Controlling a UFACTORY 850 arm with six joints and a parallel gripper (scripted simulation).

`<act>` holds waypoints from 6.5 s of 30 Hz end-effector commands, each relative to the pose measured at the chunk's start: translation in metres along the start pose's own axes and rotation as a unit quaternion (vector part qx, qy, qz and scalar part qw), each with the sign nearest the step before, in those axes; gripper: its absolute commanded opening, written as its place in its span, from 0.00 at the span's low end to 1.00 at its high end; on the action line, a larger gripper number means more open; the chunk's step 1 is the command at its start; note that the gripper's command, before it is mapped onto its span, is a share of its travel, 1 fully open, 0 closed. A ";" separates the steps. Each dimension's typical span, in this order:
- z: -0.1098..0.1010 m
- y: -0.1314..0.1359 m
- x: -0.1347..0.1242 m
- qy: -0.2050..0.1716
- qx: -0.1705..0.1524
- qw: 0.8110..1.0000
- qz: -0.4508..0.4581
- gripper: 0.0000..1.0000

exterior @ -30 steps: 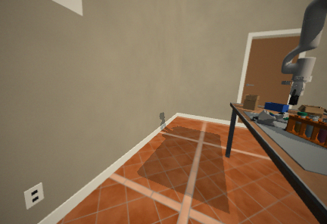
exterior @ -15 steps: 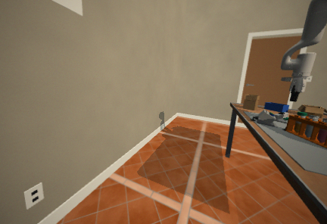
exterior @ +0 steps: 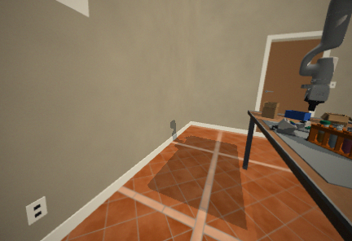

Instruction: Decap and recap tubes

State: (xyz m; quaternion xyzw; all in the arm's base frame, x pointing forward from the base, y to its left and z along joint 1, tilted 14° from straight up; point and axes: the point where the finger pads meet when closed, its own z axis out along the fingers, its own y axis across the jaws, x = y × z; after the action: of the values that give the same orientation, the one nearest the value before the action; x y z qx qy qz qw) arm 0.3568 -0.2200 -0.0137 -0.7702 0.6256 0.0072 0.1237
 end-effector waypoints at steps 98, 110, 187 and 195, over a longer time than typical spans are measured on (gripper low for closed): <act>0.068 -0.164 -0.132 -0.010 -0.021 0.972 0.232 0.00; 0.072 -0.164 -0.132 -0.010 -0.021 0.972 0.232 0.00; 0.053 0.045 0.005 -0.020 -0.012 0.935 -0.354 1.00; 0.055 0.080 0.029 -0.020 -0.012 0.935 -0.354 1.00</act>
State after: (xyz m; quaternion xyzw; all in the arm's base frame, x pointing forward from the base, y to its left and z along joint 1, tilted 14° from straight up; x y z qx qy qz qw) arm 0.3077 -0.2353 -0.0799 -0.9426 0.3088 0.0131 0.1264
